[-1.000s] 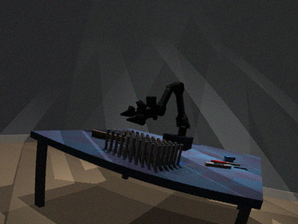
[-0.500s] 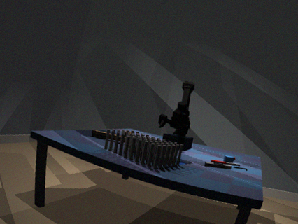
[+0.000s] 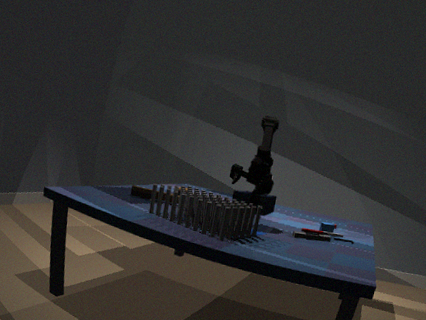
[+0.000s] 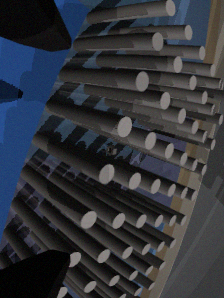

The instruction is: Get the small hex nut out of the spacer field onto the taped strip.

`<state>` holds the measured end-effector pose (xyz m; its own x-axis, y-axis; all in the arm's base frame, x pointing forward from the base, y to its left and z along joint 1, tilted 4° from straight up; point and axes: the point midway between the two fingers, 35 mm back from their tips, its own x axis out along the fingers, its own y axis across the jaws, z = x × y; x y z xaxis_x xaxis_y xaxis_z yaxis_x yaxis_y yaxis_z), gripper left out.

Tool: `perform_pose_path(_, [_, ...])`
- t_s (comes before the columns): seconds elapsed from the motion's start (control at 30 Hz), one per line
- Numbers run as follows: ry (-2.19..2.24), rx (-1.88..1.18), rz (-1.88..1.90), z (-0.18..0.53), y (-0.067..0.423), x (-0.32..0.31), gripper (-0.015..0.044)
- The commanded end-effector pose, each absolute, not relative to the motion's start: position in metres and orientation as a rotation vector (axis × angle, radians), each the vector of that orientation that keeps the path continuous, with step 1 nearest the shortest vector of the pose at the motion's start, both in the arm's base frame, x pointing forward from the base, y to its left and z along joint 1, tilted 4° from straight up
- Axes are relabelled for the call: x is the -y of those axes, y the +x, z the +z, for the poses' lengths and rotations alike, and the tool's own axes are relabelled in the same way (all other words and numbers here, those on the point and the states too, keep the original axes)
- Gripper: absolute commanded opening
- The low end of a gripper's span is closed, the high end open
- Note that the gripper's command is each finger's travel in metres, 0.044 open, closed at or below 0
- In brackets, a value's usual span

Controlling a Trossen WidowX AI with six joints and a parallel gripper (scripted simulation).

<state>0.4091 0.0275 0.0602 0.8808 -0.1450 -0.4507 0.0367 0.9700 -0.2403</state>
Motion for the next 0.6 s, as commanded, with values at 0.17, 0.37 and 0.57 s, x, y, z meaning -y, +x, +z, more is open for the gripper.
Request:
perform_pose_path(0.17, [-0.225, -0.486, -0.095, 0.06, 0.4086, -0.0277, 0.044])
perform_pose_path(0.37, [-0.225, -0.486, -0.095, 0.06, 0.4086, -0.0277, 0.044])
perform_pose_path(0.57, [-0.218, -0.488, -0.1, 0.0599, 0.4089, -0.0263, 0.044])
